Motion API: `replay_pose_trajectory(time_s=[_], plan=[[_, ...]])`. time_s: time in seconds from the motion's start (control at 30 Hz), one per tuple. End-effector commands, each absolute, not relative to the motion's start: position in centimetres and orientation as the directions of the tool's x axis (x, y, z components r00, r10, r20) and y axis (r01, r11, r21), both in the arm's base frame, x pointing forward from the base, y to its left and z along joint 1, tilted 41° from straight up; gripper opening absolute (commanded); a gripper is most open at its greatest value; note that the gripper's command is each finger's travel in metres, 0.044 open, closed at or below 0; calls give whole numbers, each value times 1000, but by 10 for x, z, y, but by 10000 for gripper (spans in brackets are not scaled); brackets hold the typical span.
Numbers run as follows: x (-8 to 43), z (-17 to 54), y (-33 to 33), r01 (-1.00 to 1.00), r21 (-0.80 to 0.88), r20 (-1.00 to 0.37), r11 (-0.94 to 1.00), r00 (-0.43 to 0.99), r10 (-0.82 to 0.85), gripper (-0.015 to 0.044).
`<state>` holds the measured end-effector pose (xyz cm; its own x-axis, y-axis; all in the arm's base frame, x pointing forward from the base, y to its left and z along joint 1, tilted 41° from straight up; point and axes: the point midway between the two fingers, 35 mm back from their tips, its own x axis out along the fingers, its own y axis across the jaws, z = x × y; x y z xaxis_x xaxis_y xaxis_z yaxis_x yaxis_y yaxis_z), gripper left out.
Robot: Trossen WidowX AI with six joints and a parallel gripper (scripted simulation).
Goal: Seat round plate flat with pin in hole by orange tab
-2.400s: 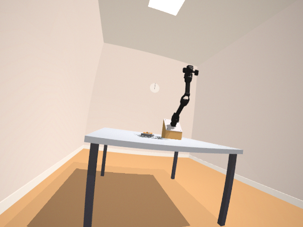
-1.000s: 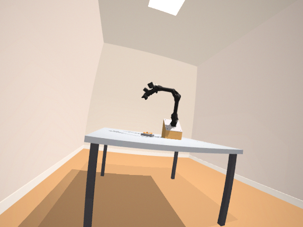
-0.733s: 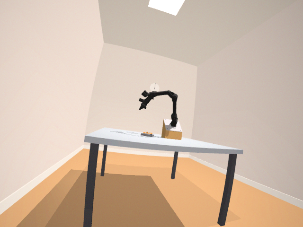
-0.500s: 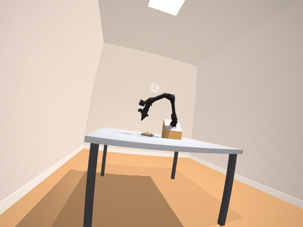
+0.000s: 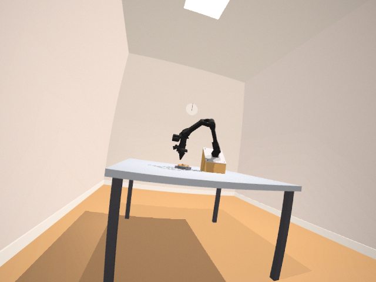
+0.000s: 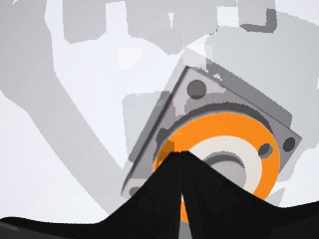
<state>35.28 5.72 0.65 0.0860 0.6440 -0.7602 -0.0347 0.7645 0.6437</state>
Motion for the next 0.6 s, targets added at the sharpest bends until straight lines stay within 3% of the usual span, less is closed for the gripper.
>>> replay_pose_trajectory(time_s=[0.0,0.57], plan=[[348,-13,74,-25,651,-757,759,62,651,0],[339,-21,89,-24,652,-755,758,62,652,0]])
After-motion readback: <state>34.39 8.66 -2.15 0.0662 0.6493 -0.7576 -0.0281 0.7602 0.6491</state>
